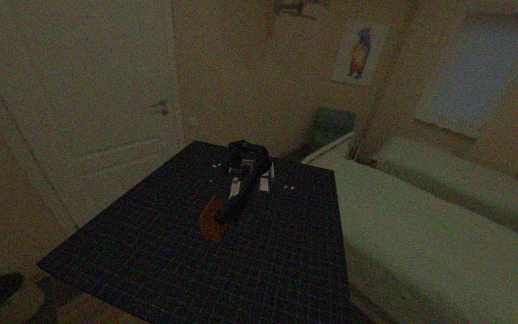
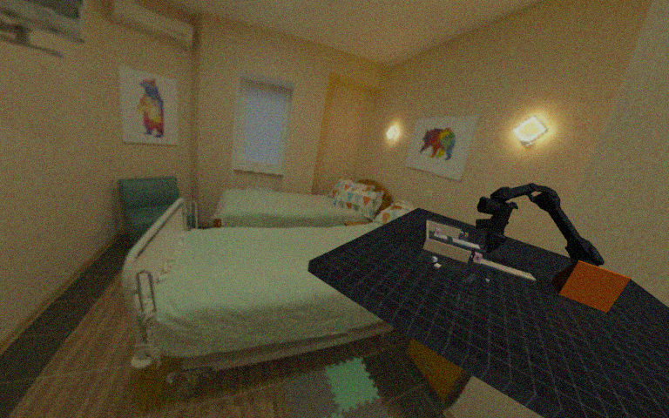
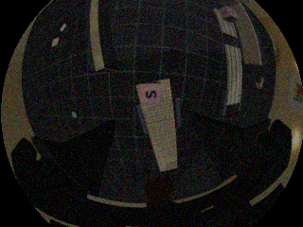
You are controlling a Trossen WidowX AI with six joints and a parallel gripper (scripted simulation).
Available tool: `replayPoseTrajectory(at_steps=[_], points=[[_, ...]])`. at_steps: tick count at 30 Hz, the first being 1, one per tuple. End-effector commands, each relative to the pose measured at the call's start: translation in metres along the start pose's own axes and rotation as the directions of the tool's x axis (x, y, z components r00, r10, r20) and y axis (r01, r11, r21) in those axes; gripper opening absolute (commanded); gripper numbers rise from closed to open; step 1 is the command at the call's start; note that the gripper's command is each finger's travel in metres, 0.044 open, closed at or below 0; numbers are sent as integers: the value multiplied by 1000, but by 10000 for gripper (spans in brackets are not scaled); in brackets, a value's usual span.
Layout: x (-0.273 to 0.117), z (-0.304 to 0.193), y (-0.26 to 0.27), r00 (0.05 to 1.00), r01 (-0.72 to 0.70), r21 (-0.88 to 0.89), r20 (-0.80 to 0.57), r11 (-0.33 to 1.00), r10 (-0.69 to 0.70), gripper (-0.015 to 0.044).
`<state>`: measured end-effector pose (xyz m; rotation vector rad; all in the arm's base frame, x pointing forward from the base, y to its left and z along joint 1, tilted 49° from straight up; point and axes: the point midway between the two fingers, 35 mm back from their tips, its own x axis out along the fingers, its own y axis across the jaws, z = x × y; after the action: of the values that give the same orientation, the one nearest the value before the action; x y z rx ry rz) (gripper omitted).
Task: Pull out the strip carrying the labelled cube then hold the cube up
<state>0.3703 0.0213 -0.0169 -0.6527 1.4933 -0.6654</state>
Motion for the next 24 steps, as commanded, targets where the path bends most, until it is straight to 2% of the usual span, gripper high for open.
replayPoseTrajectory(at_steps=[1, 4, 11, 24], points=[[1, 15, 0, 1000, 2, 0, -2, 1000, -2, 440], [1, 22, 0, 1000, 2, 1, -2, 1000, -2, 440], [9, 23, 1, 1000, 2, 1, -1, 1000, -2, 256], [31, 24, 1, 1000, 2, 1, -1, 1000, -2, 250]])
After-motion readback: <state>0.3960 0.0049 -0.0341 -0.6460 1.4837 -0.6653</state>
